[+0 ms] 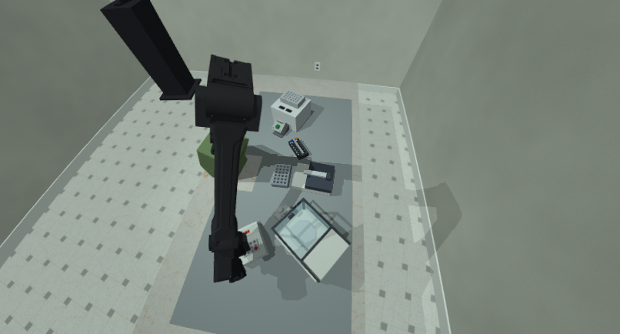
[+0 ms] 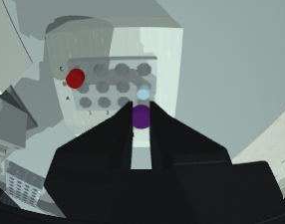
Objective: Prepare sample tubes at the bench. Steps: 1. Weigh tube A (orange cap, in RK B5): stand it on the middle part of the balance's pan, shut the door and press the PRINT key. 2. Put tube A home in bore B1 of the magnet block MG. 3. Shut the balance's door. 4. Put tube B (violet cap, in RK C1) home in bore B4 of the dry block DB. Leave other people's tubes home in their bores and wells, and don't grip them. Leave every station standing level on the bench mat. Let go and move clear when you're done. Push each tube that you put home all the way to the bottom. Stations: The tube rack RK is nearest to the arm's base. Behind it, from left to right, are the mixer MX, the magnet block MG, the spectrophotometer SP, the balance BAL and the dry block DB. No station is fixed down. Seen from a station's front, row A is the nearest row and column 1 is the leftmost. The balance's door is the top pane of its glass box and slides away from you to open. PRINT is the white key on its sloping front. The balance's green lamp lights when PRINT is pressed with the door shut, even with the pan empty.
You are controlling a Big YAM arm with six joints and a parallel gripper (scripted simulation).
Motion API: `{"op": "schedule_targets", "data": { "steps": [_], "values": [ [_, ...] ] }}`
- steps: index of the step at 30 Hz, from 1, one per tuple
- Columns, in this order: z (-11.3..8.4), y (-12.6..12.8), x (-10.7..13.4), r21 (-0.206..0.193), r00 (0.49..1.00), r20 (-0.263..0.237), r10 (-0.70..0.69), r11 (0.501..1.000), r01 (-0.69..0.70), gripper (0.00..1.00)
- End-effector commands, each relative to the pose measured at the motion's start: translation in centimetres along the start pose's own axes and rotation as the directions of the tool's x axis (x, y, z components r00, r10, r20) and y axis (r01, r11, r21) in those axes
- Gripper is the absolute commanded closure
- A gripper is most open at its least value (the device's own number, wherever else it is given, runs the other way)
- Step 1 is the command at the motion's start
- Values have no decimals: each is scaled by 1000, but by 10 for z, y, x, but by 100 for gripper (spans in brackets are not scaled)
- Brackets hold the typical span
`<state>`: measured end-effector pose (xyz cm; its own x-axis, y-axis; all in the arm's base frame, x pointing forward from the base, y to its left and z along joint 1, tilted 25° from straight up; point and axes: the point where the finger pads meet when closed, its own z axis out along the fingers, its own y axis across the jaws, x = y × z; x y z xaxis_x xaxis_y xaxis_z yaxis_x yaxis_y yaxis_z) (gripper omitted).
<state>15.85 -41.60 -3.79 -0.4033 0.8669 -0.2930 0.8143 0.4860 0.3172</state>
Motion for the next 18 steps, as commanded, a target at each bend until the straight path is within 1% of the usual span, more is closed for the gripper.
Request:
{"op": "schedule_targets", "data": {
  "steps": [1, 18],
  "values": [
    [11, 4, 2, -1, 1000, -10, -7, 1000, 7, 91],
    [11, 4, 6, -2, 1000, -13, -7, 1000, 7, 91]
  ]
}}
